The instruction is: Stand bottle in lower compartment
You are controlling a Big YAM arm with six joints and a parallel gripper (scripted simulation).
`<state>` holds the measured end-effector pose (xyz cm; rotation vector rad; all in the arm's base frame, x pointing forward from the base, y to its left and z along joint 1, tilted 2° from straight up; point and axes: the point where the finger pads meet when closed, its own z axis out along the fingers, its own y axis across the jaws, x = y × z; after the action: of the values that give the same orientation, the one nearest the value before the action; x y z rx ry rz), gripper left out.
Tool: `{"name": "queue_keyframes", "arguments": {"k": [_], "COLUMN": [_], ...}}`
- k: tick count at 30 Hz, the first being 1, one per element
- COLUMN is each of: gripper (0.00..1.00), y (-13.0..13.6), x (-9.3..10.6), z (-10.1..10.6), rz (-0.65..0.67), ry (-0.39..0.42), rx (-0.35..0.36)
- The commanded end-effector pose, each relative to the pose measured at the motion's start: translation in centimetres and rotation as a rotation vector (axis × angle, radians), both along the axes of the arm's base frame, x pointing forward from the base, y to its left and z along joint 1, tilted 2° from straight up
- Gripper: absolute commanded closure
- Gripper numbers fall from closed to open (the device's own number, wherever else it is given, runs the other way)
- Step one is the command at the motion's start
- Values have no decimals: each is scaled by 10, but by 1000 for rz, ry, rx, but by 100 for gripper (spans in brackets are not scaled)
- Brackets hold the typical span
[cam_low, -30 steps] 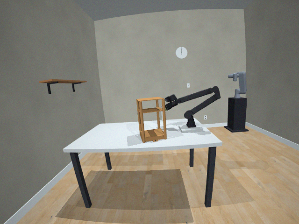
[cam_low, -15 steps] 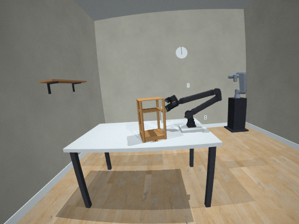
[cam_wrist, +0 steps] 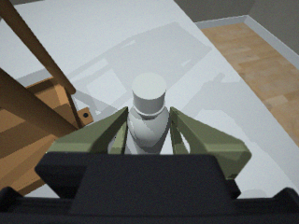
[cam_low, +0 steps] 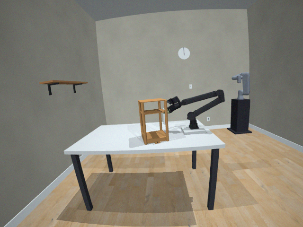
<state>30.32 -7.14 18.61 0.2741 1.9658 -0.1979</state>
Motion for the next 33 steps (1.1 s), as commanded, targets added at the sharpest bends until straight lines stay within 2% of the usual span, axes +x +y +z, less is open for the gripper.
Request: {"name": "queue_keyframes", "arguments": {"k": [1,11,20,33], "gripper": [73,73,73,73], "y": [-2,6,57,58], "x": [1,-1,-10,-9], "z": [8,5,-3,0], "rz": [-9,11,133,132], "ry": [-35,-28,-9,-24], "rx": [-1,0,2,2]}}
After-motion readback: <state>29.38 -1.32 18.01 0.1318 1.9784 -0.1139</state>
